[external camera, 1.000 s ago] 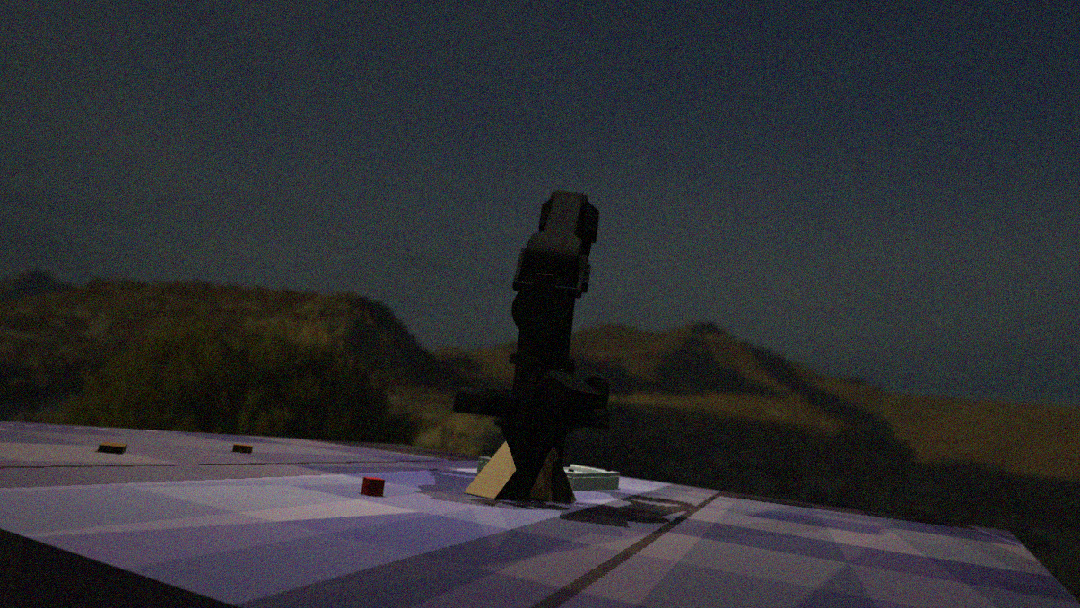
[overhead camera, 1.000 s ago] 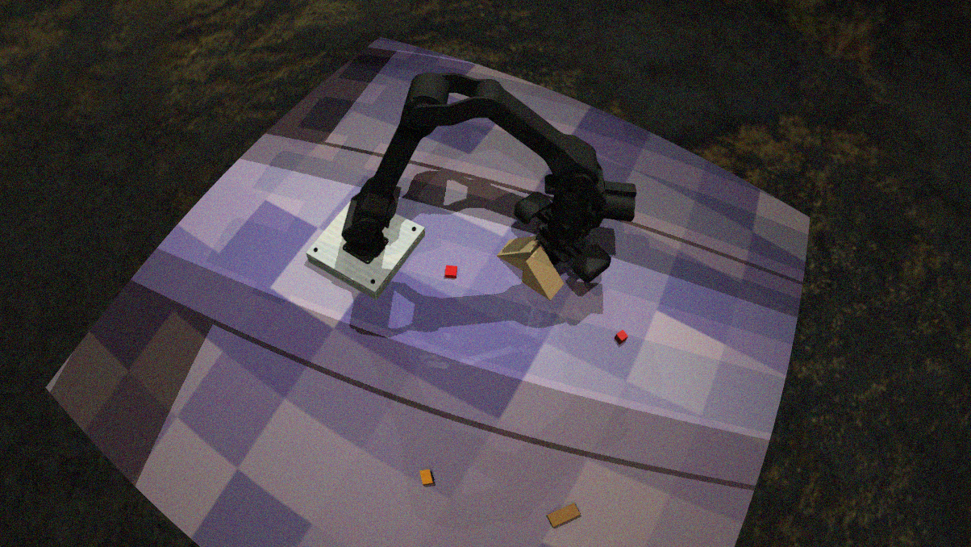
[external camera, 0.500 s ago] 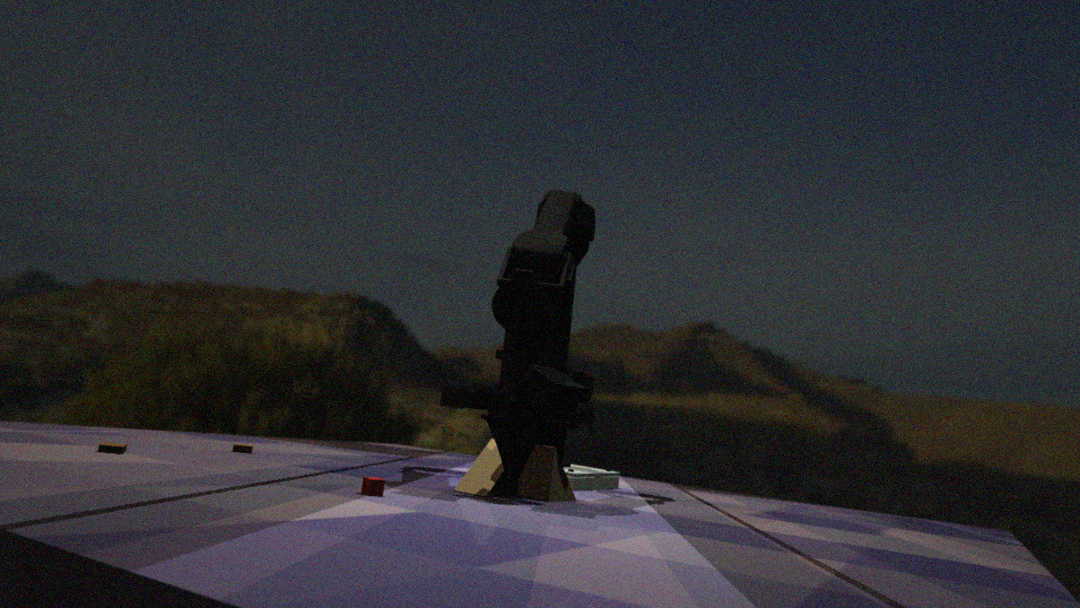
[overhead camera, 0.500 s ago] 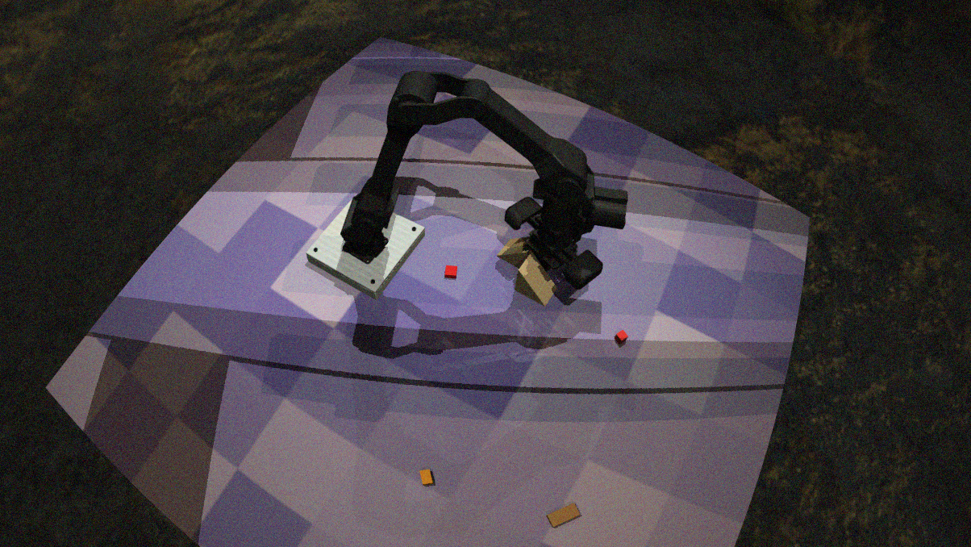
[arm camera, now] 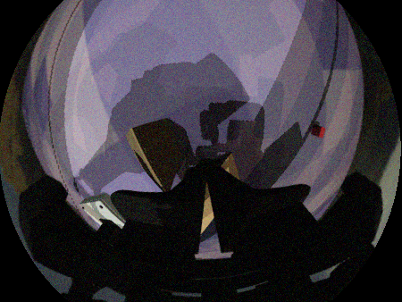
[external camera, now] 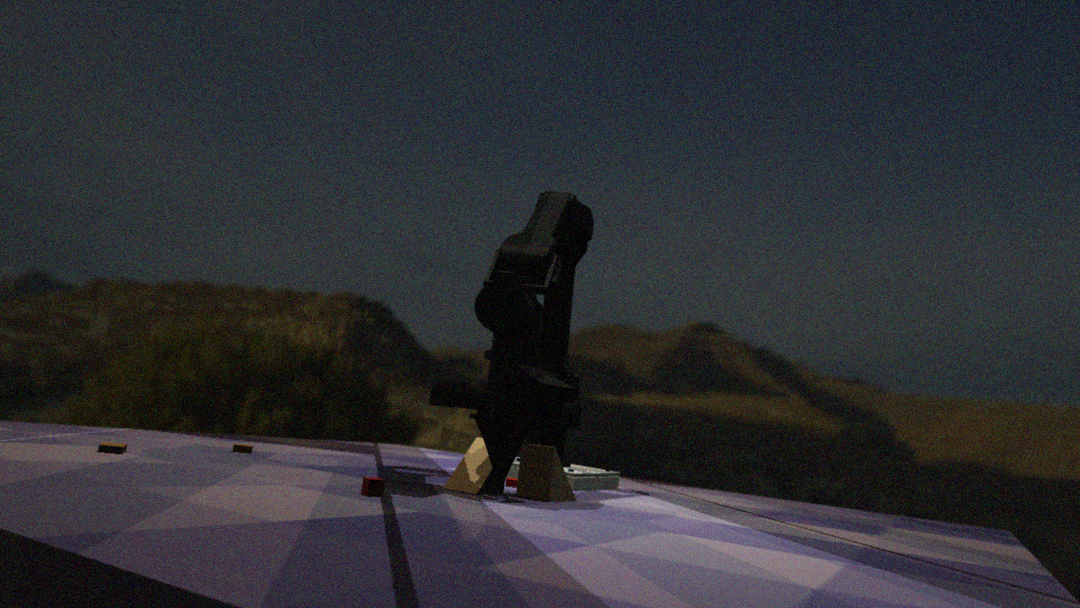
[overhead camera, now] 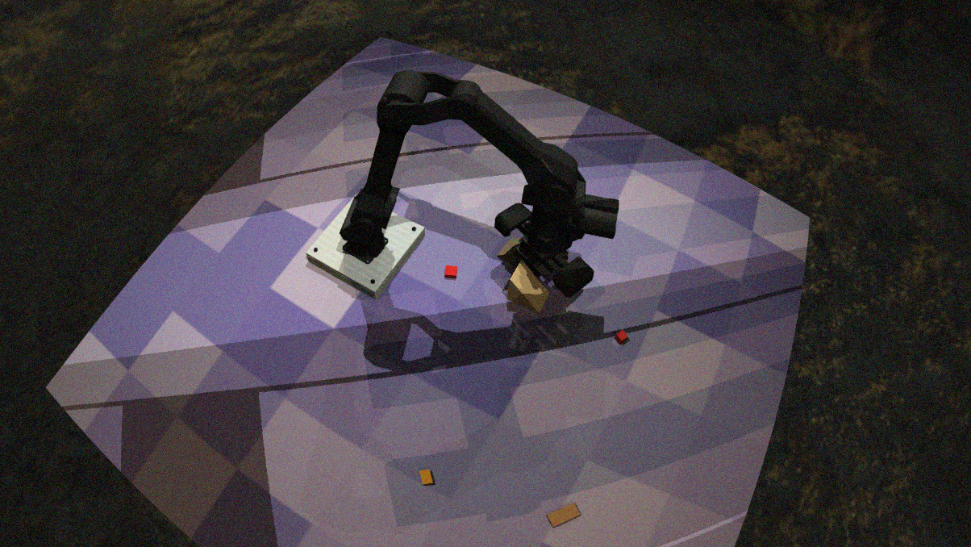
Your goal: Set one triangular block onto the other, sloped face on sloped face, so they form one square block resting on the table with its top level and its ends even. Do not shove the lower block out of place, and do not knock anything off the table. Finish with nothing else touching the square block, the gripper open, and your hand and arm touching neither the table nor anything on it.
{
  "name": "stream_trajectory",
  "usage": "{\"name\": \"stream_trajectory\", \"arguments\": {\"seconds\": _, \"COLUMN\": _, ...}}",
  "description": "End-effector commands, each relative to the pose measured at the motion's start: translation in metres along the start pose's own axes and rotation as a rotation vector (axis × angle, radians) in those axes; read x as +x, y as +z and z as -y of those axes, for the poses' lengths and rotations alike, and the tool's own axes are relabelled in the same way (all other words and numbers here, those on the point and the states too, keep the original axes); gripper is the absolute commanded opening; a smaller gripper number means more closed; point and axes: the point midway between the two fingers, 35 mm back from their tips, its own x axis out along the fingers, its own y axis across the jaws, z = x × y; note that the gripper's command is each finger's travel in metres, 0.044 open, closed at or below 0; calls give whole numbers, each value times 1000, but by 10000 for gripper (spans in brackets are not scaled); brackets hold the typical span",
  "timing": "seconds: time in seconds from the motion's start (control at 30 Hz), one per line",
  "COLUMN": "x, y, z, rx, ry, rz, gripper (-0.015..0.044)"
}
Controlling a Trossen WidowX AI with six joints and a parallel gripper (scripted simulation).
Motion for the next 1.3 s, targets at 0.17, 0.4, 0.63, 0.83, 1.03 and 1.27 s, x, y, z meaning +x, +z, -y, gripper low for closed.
{"name": "stream_trajectory", "arguments": {"seconds": 0.17, "x": 2, "y": -18, "z": -1, "rx": 2, "ry": 4, "rz": -8, "gripper": 0}}
{"name": "stream_trajectory", "arguments": {"seconds": 0.4, "x": 2, "y": -29, "z": -1, "rx": 2, "ry": 4, "rz": -9, "gripper": 0}}
{"name": "stream_trajectory", "arguments": {"seconds": 0.63, "x": 2, "y": -40, "z": -1, "rx": 2, "ry": 4, "rz": -10, "gripper": 0}}
{"name": "stream_trajectory", "arguments": {"seconds": 0.83, "x": 2, "y": -50, "z": -1, "rx": 2, "ry": 4, "rz": -11, "gripper": 0}}
{"name": "stream_trajectory", "arguments": {"seconds": 1.03, "x": 2, "y": -59, "z": -1, "rx": 2, "ry": 4, "rz": -12, "gripper": 0}}
{"name": "stream_trajectory", "arguments": {"seconds": 1.27, "x": -31, "y": -58, "z": 3, "rx": 1, "ry": 1, "rz": -9, "gripper": 0}}
